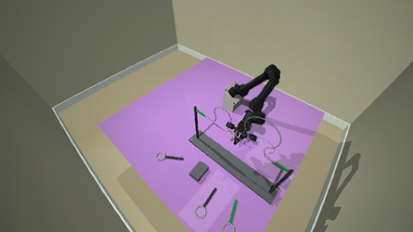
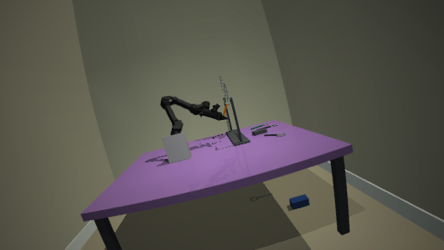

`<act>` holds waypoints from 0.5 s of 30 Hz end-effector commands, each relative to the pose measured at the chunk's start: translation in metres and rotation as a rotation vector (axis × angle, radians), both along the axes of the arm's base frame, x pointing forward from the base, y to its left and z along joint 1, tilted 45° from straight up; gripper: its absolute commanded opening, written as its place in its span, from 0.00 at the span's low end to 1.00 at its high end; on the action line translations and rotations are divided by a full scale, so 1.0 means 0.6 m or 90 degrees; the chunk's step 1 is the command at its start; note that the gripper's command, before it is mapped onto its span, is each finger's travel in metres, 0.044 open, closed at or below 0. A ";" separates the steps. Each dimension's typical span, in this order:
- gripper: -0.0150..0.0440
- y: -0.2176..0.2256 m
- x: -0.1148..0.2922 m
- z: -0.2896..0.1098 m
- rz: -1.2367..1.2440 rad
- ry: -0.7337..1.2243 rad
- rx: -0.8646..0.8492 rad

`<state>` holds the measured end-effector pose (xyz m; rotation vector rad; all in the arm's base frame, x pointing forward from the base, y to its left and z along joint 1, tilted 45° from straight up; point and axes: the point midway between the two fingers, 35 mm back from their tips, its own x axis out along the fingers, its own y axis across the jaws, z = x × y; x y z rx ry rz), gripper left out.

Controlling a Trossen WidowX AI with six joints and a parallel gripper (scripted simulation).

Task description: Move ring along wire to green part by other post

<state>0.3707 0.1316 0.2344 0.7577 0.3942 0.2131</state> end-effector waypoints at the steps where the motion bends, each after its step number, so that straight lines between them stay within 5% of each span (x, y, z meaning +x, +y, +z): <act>1: 0.00 -0.010 -0.001 -0.004 0.000 -0.002 -0.019; 15: 0.00 -0.061 -0.006 -0.041 -0.003 0.011 -0.152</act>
